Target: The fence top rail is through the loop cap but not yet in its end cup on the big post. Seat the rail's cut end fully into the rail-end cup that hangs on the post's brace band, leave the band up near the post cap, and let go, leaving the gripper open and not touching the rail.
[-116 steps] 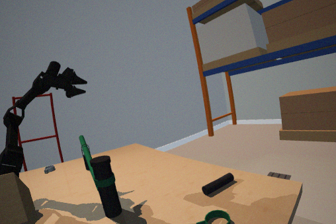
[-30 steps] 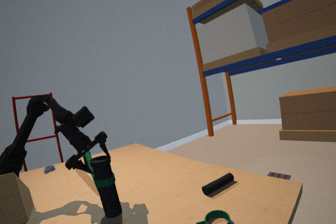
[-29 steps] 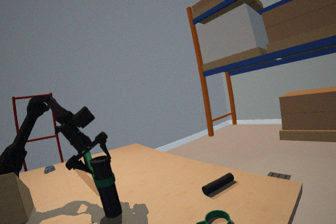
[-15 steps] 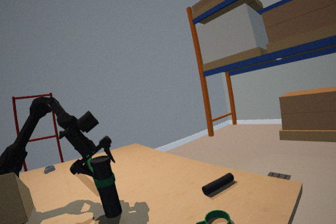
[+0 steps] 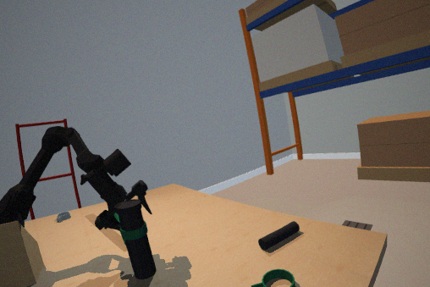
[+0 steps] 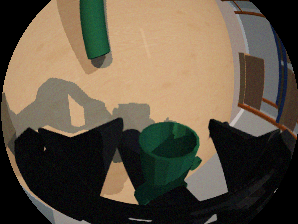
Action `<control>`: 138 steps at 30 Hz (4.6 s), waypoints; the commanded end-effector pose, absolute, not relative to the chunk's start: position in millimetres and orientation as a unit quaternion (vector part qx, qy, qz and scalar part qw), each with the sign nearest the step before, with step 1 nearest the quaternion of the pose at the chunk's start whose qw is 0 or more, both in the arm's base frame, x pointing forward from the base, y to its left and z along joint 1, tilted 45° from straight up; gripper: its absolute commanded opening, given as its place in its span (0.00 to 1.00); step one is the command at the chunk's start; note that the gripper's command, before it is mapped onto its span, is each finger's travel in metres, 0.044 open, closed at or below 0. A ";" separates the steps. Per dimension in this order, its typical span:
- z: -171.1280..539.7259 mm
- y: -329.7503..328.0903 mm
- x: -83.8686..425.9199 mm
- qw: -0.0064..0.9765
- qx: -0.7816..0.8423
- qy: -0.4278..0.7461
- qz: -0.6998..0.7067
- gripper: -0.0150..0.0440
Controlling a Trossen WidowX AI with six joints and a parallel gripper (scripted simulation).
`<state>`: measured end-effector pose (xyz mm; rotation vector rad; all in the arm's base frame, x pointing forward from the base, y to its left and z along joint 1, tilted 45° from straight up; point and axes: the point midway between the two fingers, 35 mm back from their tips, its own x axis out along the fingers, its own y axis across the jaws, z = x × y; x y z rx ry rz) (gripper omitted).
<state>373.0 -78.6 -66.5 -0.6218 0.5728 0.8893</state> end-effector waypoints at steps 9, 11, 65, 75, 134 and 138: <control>-69.4 -77.0 374.2 0.818 -0.291 0.270 0.416 0.56; -69.4 -77.0 374.2 0.818 -0.291 0.270 0.416 0.47; -68.7 -75.6 353.9 0.800 -0.344 0.185 0.455 0.25; -68.5 -74.9 353.1 0.800 -0.343 0.183 0.457 0.25; 131.5 -54.8 328.8 0.819 0.288 0.429 0.250 1.00; 131.5 -54.8 328.8 0.819 0.288 0.429 0.250 1.00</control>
